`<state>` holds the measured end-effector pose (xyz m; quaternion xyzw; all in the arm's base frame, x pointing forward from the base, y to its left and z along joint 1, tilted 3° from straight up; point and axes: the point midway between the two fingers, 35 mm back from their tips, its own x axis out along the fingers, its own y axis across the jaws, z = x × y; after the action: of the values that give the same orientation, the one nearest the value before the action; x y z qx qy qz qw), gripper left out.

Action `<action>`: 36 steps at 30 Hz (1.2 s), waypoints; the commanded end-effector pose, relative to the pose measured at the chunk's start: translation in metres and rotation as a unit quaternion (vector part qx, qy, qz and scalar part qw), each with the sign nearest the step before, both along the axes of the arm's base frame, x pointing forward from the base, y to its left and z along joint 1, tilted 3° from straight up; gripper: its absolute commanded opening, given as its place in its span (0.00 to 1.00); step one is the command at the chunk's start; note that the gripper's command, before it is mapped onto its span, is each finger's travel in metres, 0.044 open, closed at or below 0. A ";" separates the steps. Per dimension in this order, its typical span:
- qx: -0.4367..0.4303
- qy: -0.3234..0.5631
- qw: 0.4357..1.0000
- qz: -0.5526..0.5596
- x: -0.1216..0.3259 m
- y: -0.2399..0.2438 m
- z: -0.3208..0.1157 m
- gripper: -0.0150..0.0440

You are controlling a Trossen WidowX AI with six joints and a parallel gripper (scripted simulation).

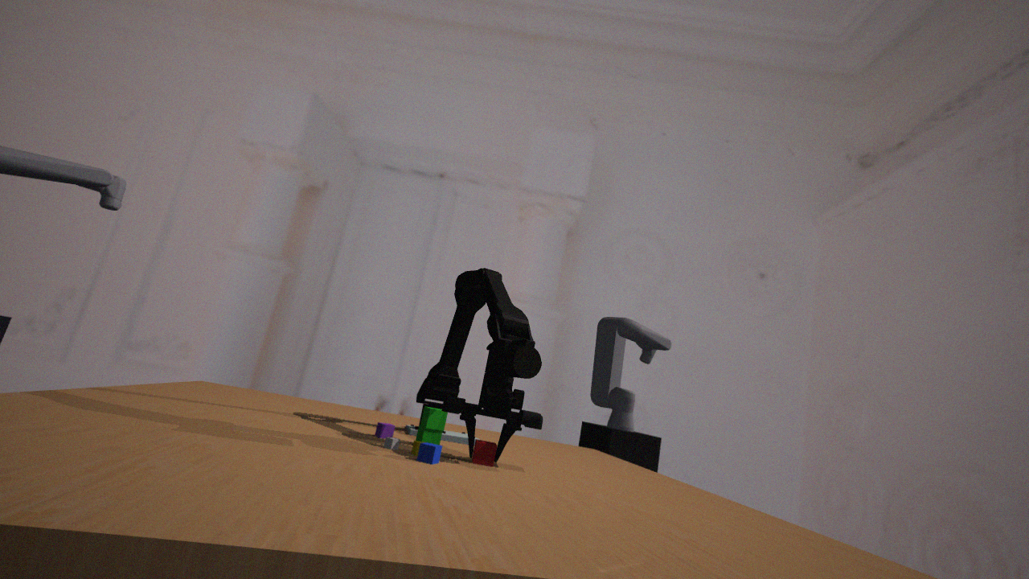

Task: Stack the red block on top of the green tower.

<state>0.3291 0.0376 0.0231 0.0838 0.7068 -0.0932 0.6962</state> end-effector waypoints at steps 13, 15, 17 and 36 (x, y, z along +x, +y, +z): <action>-0.001 -0.001 1.000 0.000 0.001 0.000 0.024 0.25; -0.001 -0.001 1.000 0.000 0.001 0.001 0.034 0.25; -0.001 -0.001 1.000 0.000 0.001 0.001 0.045 0.25; 0.001 -0.004 1.000 0.001 0.003 0.002 0.117 0.25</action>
<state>0.3328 0.0397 0.1414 0.0840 0.7027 -0.0909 0.7006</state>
